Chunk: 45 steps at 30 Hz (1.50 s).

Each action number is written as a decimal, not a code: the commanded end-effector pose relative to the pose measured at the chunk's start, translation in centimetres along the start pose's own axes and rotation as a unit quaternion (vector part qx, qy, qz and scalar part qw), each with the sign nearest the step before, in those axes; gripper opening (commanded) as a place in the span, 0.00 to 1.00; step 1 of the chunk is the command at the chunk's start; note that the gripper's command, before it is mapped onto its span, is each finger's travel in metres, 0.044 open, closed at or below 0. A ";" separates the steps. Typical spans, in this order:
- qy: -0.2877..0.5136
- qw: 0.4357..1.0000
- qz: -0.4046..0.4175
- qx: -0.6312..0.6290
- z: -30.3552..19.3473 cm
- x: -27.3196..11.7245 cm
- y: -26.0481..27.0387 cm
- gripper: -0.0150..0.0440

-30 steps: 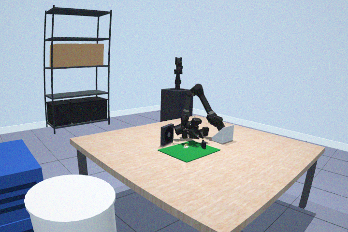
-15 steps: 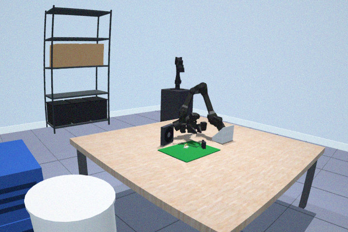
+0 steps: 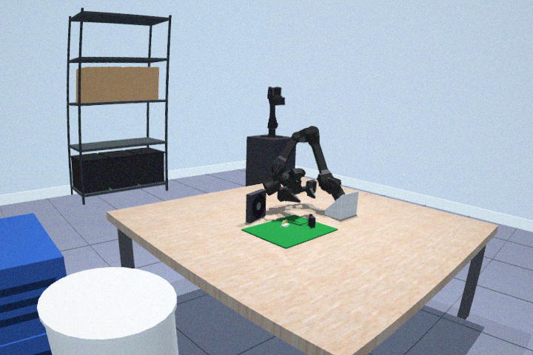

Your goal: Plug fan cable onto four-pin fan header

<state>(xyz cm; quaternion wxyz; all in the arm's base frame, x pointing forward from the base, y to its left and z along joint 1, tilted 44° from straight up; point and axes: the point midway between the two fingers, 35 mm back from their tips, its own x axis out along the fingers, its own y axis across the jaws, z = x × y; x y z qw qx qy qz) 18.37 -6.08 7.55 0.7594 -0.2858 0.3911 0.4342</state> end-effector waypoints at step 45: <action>0.479 0.867 0.079 0.109 2.2 1.6 1.3 1.00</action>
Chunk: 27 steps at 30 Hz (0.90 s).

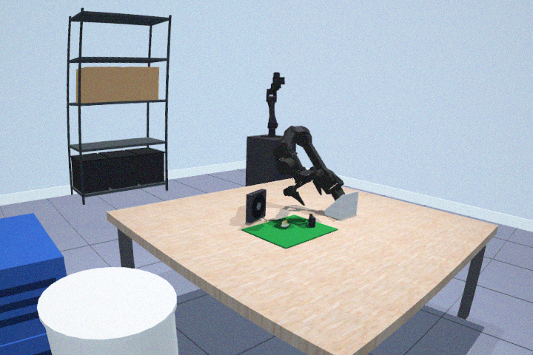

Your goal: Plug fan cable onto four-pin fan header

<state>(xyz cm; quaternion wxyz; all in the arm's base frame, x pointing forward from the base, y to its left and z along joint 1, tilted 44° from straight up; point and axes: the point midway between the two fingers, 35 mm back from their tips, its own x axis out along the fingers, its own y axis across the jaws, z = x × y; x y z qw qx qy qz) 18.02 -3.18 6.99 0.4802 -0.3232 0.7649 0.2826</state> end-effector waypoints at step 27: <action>0.136 0.969 -0.199 0.057 3.0 -3.9 -0.7 1.00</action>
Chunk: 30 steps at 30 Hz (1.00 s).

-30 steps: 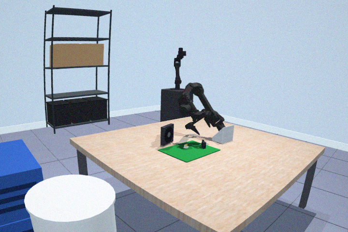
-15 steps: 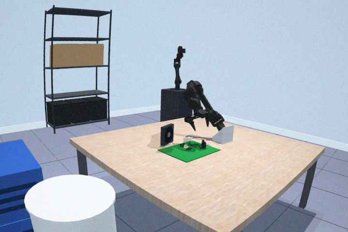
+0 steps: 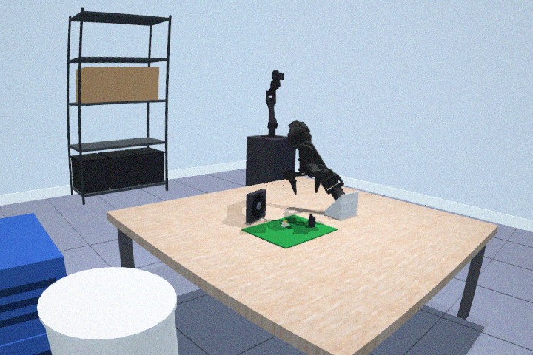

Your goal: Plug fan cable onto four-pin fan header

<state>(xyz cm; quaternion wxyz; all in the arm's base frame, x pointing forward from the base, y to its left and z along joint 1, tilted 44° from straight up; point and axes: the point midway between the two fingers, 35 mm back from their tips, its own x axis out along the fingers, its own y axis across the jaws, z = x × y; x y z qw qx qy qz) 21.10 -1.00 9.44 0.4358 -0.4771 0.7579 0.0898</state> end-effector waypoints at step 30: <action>0.005 1.000 -0.025 0.003 8.7 5.6 0.1 1.00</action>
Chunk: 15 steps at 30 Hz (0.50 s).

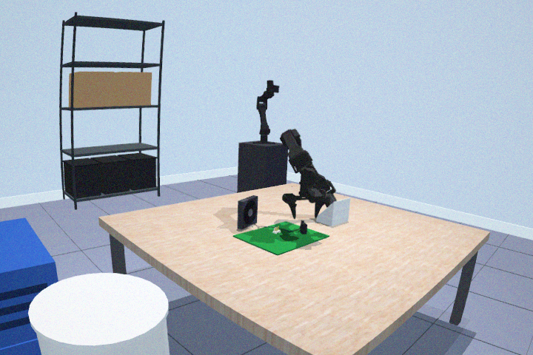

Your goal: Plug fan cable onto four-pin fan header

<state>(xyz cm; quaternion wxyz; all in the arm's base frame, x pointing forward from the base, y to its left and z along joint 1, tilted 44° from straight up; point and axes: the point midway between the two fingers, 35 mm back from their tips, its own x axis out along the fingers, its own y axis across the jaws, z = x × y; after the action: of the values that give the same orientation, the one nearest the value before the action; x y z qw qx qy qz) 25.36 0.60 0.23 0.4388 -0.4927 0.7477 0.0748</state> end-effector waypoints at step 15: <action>0.003 1.000 -0.001 -0.002 -0.1 2.6 0.0 1.00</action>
<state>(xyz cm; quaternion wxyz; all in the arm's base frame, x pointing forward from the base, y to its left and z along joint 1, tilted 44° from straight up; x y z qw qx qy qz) 25.37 -0.63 -1.10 0.4431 -0.4938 0.7445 0.0742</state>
